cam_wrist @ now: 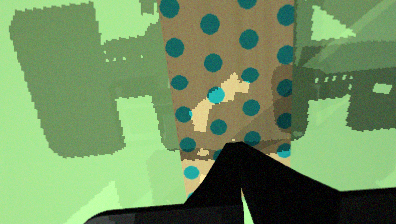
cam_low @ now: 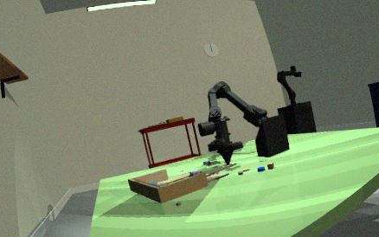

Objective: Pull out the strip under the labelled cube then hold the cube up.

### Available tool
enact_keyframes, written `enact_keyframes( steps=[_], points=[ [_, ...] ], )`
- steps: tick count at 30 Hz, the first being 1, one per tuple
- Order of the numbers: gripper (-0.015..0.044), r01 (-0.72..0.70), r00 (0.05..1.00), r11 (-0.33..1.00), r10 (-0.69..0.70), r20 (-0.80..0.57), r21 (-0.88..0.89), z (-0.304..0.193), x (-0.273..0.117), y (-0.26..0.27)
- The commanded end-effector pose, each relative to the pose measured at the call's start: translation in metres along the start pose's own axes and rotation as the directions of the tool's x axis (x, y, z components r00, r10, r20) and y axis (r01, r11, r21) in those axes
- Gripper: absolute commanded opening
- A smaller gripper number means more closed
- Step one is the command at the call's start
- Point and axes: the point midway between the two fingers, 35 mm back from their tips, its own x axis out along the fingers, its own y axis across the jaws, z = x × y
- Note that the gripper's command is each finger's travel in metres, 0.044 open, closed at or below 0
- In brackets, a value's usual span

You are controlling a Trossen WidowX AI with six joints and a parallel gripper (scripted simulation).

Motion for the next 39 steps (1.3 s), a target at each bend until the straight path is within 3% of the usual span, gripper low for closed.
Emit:
enact_keyframes(
  steps=[1, 10, 15, 27, 39],
  points=[
    [0.0, -0.004, 1.0, 1.0, 0.004, -0.01, 0.001, 0.004, -0.024, 0.0],
    [0.0, -0.003, 1.0, 1.0, 0.003, -0.021, -0.004, -0.001, -0.04, 0.001],
    [0.0131, -0.001, 1.0, 0.995, 0.003, -0.02, 0.095, 0.02, -0.038, 0.002],
    [0.044, -0.001, 1.0, 0.995, 0.003, -0.018, 0.099, 0.053, -0.041, 0.002],
    [0.044, -0.001, 1.0, 0.995, 0.003, -0.017, 0.1, 0.087, -0.044, 0.001]
  ],
)
